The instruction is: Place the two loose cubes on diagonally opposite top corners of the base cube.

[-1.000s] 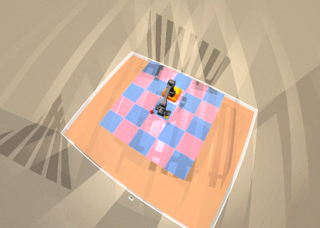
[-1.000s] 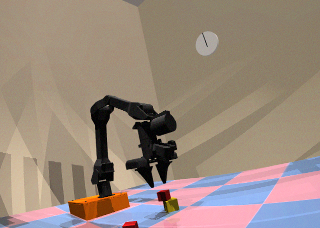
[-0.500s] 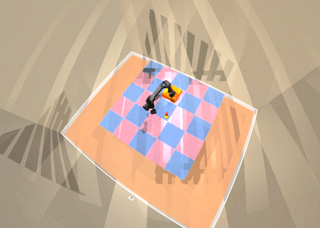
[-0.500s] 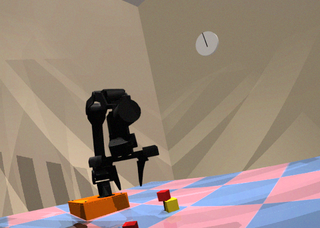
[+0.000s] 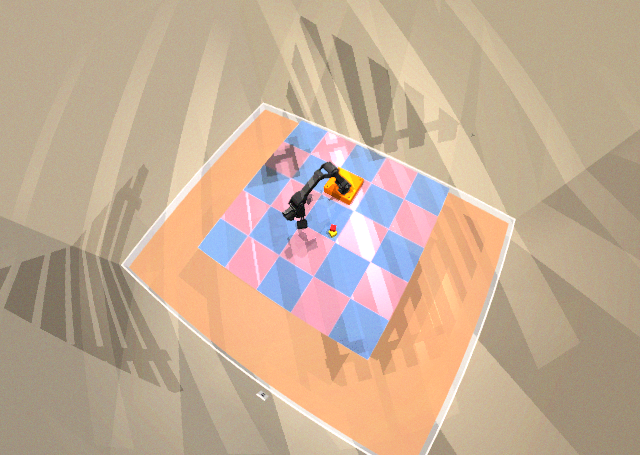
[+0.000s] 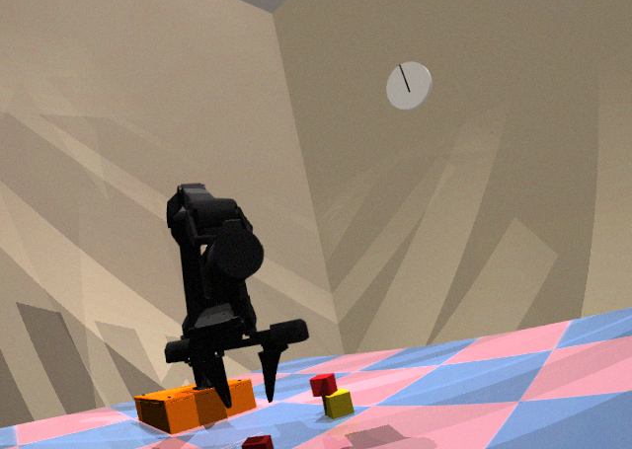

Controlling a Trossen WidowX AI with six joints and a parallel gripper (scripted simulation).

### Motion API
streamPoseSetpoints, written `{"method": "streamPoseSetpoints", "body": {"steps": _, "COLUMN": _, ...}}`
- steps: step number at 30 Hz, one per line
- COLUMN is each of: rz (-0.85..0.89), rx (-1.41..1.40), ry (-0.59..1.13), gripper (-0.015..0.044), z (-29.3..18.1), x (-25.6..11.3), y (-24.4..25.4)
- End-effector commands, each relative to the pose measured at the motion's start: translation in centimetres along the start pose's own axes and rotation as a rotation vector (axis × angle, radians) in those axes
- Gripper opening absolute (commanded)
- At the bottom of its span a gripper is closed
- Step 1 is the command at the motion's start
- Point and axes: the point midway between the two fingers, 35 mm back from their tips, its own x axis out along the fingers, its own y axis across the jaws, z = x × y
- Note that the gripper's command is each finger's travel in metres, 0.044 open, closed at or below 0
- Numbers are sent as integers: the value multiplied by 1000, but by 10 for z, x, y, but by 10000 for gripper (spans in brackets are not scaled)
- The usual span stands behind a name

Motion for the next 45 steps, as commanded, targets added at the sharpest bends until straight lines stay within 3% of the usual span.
{"method": "streamPoseSetpoints", "body": {"steps": 1, "rz": -14, "rx": 5, "ry": 13, "gripper": 265, "z": -3, "x": 20, "y": -3}}
{"method": "streamPoseSetpoints", "body": {"steps": 37, "rz": -14, "rx": 5, "ry": 14, "gripper": 265, "z": -4, "x": 68, "y": -4}}
{"method": "streamPoseSetpoints", "body": {"steps": 43, "rz": -14, "rx": 5, "ry": 14, "gripper": 107, "z": -4, "x": 68, "y": -4}}
{"method": "streamPoseSetpoints", "body": {"steps": 45, "rz": -14, "rx": 5, "ry": 14, "gripper": 105, "z": -4, "x": 68, "y": -4}}
